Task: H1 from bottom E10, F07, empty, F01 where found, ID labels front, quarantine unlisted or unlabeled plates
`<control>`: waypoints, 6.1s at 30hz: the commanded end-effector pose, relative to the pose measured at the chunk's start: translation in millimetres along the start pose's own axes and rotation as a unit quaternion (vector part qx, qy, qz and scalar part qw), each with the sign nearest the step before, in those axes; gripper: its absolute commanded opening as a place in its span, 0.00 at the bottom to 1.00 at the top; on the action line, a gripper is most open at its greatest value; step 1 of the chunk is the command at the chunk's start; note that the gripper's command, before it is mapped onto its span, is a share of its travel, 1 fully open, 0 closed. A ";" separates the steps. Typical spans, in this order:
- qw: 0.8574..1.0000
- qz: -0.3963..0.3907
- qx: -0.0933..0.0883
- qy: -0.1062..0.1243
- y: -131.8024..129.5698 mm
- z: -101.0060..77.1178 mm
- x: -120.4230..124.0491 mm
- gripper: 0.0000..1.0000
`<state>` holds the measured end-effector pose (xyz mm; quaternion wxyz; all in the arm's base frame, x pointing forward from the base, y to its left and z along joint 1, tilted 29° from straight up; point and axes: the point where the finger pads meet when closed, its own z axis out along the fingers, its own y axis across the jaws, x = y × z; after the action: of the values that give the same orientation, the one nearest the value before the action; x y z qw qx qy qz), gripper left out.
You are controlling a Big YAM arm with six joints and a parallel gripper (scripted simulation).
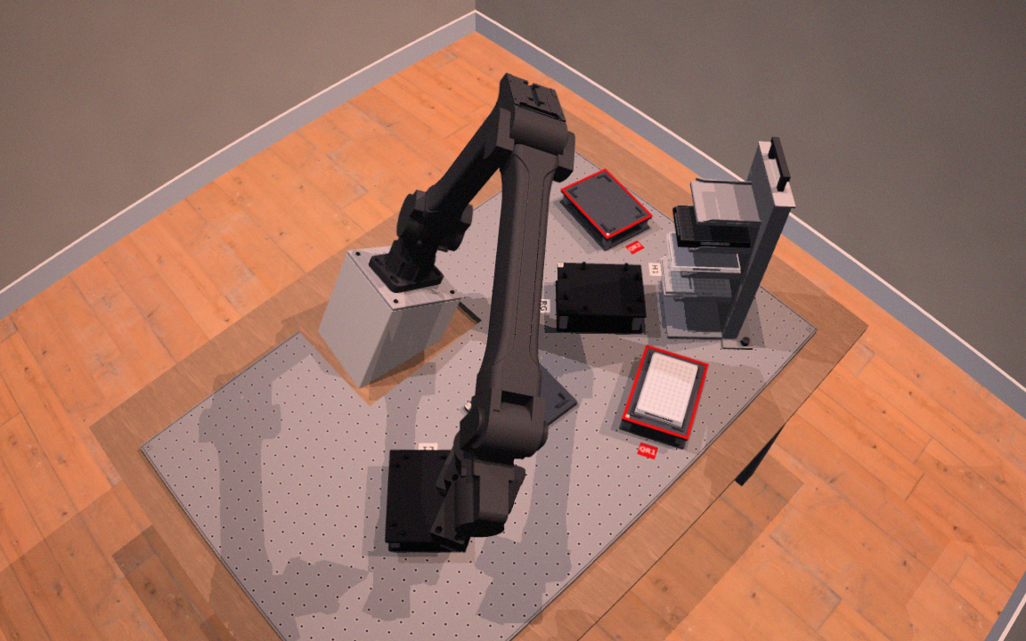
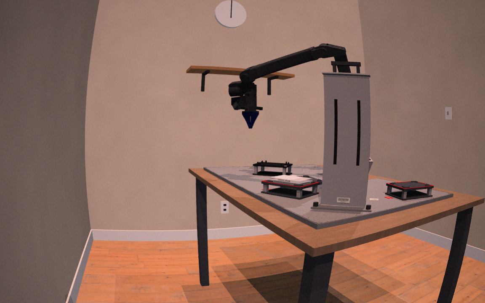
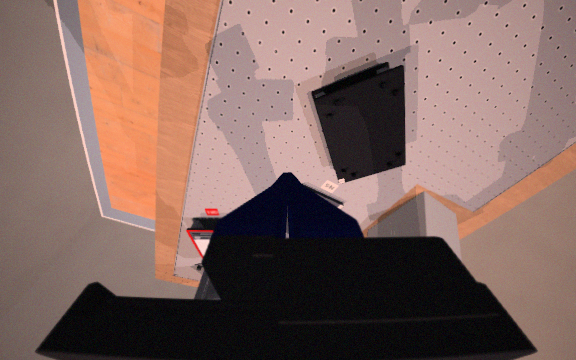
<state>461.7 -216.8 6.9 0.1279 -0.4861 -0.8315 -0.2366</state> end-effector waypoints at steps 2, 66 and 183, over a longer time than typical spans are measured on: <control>0.998 -0.055 -0.009 -0.025 20.0 -22.6 16.6 0.00; 0.899 -0.436 0.007 -0.027 -3.8 -19.1 198.3 0.00; 0.548 -0.757 -0.276 -0.225 10.4 -18.2 384.0 0.00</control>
<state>274.9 73.1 191.4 -0.4048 0.2604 -0.7976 -0.3636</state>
